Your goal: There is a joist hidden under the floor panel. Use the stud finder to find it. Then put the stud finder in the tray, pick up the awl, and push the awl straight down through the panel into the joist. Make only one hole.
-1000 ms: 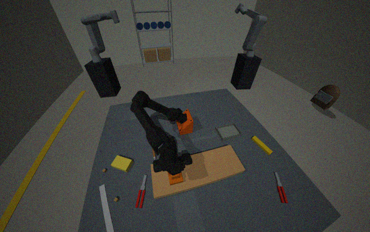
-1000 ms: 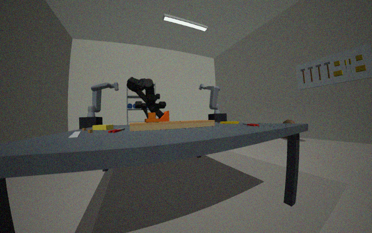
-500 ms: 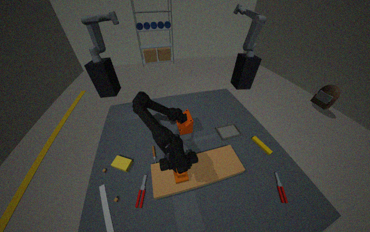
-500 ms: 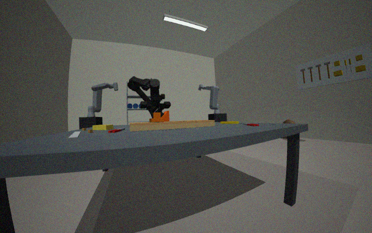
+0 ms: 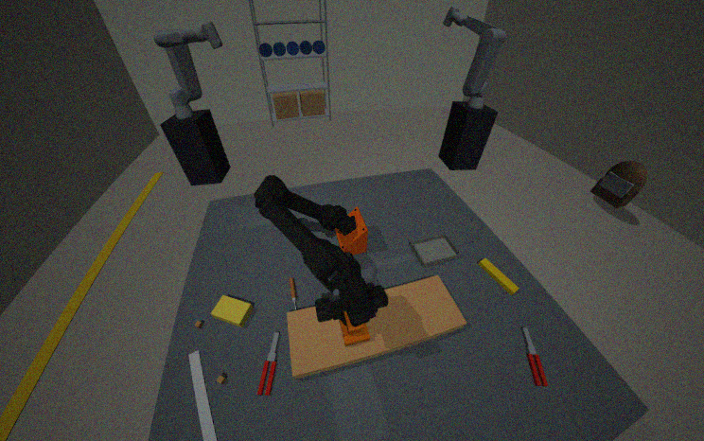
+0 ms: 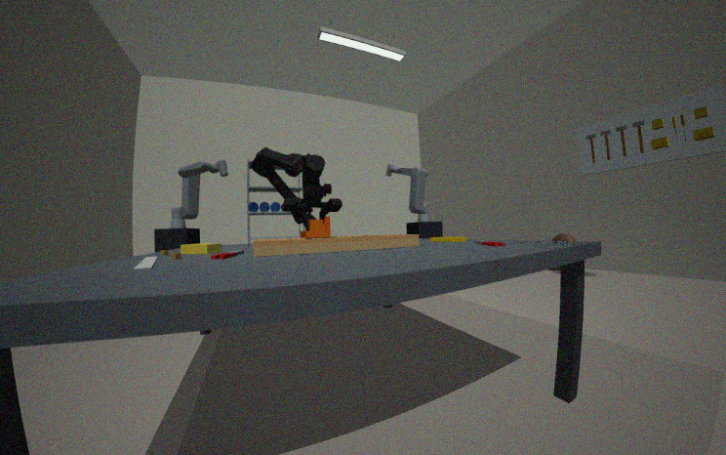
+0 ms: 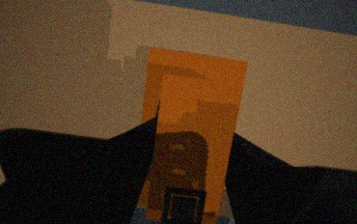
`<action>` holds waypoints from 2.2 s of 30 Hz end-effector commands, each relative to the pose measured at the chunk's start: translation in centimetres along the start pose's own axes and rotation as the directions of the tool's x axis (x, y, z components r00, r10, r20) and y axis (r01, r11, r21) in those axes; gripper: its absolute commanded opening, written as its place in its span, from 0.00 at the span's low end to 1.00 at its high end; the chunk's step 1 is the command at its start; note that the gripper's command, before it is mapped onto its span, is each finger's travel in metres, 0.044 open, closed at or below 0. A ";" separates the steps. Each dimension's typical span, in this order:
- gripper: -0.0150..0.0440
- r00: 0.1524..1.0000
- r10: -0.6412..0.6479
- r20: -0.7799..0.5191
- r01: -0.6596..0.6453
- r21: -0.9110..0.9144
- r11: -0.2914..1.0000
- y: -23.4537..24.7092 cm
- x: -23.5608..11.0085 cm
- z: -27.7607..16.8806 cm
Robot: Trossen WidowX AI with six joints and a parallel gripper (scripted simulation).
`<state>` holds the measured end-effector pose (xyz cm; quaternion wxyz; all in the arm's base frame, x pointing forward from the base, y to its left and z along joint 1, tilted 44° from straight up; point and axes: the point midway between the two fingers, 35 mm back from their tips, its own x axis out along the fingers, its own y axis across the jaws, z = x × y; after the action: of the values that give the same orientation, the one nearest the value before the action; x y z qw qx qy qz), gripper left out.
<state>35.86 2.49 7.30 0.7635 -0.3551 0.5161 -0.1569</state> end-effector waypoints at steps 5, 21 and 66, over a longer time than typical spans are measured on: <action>0.25 1.000 0.011 0.000 -0.011 -0.002 1.000 1.9 0.0 0.0; 0.25 1.000 0.012 0.000 -0.012 -0.001 1.000 5.3 0.0 -0.1; 0.25 1.000 0.017 0.001 -0.017 0.001 1.000 14.7 -0.2 -0.1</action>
<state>34.01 12.29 -2.31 0.7656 -0.3521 0.5161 -0.1534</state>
